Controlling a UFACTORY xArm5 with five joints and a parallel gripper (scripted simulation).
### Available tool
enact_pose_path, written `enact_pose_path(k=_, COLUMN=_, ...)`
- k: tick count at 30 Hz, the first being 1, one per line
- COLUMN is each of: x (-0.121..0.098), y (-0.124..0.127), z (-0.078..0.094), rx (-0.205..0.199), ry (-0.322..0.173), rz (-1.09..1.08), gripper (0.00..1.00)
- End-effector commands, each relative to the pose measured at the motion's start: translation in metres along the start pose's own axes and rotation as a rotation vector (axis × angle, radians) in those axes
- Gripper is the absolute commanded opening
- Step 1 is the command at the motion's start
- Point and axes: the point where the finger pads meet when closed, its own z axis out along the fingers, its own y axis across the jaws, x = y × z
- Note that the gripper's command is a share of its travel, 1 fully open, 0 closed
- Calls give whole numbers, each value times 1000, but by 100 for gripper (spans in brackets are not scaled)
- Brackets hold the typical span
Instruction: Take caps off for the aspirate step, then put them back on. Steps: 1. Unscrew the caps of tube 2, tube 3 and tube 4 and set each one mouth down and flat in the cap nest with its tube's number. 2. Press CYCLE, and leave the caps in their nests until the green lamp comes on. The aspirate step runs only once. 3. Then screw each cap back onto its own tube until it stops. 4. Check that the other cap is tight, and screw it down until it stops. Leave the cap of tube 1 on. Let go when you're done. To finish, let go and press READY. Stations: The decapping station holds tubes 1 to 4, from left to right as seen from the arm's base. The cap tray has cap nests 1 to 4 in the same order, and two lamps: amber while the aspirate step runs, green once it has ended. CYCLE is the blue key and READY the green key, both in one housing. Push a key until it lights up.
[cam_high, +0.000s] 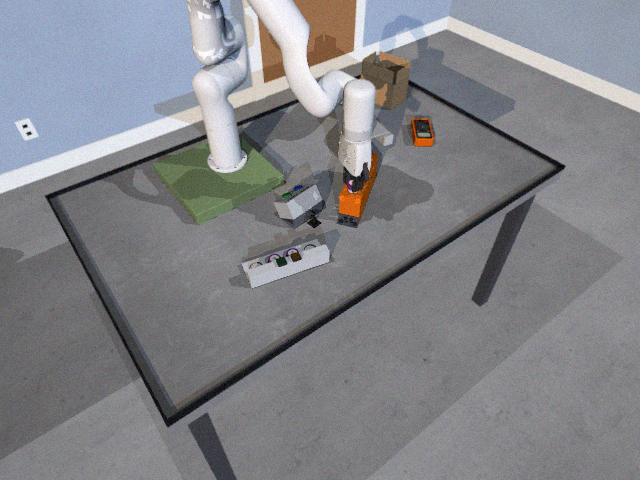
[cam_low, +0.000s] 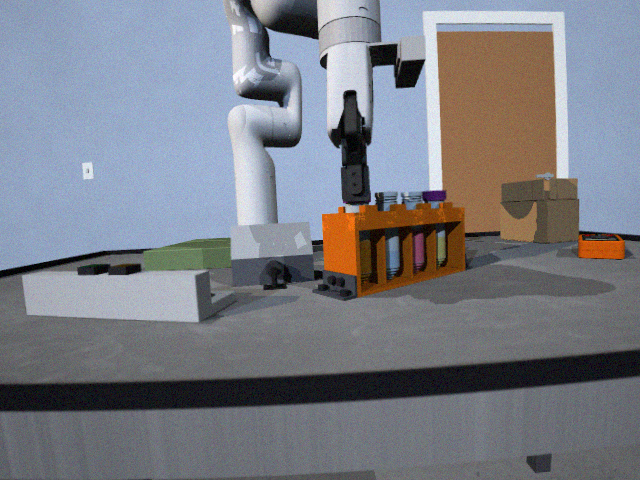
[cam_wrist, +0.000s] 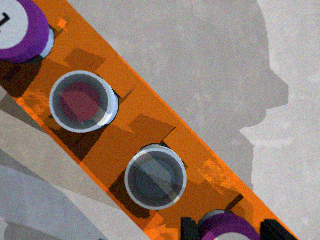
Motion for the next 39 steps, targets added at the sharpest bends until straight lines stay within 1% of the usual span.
enact_pose_path(k=1, x=1, y=1, z=-1, rx=-2, ry=3, rz=0, gripper=0)
enact_pose_path(k=11, x=1, y=1, z=-1, rx=-2, ry=3, rz=0, gripper=0)
enact_pose_path(k=14, x=1, y=1, z=-1, rx=-2, ry=3, rz=-150, gripper=0)
enact_pose_path(k=16, x=1, y=1, z=-1, rx=-2, ry=3, rz=-150, gripper=0)
enact_pose_path(k=23, x=1, y=1, z=-1, rx=-3, ry=3, rz=-500, gripper=0)
enact_pose_path(k=31, x=1, y=1, z=-1, rx=-3, ry=2, rz=-836, gripper=0)
enact_pose_path(k=33, x=1, y=1, z=-1, rx=-3, ry=2, rz=-836, gripper=0)
enact_pose_path(k=39, x=1, y=1, z=-2, rx=-4, ry=2, rz=-1142, gripper=0)
